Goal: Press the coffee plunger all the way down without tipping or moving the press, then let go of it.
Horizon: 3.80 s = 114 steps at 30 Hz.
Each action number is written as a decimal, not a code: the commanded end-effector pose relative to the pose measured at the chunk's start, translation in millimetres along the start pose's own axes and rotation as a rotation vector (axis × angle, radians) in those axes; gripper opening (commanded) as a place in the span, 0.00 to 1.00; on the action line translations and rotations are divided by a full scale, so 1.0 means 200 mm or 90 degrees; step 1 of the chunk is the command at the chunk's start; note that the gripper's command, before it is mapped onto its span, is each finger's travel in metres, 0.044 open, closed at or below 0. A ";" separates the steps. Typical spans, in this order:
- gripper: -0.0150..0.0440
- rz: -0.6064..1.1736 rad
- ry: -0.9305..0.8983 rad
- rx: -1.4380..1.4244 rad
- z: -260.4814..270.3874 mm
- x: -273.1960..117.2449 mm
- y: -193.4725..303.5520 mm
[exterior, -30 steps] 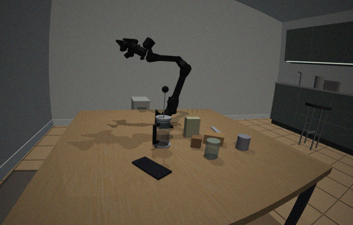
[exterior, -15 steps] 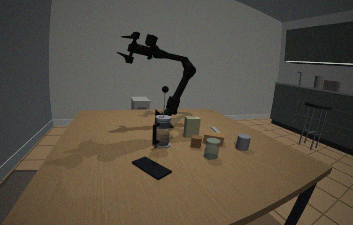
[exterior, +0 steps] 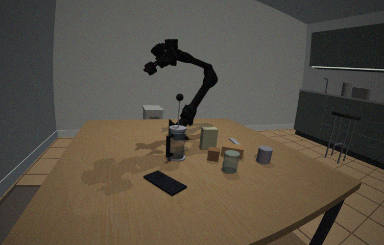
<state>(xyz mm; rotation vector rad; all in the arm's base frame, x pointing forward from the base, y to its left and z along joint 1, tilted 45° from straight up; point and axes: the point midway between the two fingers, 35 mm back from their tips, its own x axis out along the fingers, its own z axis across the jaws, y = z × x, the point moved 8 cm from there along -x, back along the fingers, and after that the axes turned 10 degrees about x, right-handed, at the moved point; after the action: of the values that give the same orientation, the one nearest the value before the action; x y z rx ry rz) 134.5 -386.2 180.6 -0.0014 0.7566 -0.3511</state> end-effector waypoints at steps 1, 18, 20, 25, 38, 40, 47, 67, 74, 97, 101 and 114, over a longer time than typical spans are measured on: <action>1.00 0.154 -0.093 -0.256 0.16 -0.05 0.24; 1.00 0.243 -0.196 -0.419 0.06 -0.02 0.62; 1.00 0.243 -0.197 -0.419 0.05 -0.02 0.63; 1.00 0.243 -0.196 -0.419 0.06 0.00 0.64; 1.00 0.243 -0.197 -0.420 0.08 0.09 0.68; 1.00 0.243 -0.197 -0.420 0.08 0.10 0.69; 1.00 0.243 -0.198 -0.420 0.09 0.15 0.71; 0.47 0.243 -0.199 -0.420 0.09 0.15 0.72; 0.47 0.243 -0.198 -0.420 0.08 0.15 0.72; 0.47 0.243 -0.197 -0.421 -0.02 0.24 0.86; 0.47 0.243 -0.197 -0.421 -0.04 0.26 0.88; 0.47 0.243 -0.197 -0.421 -0.10 0.30 0.96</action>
<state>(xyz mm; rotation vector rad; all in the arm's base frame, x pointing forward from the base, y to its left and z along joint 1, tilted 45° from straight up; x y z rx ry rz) 220.9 -237.5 120.4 -0.5639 0.4947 0.2244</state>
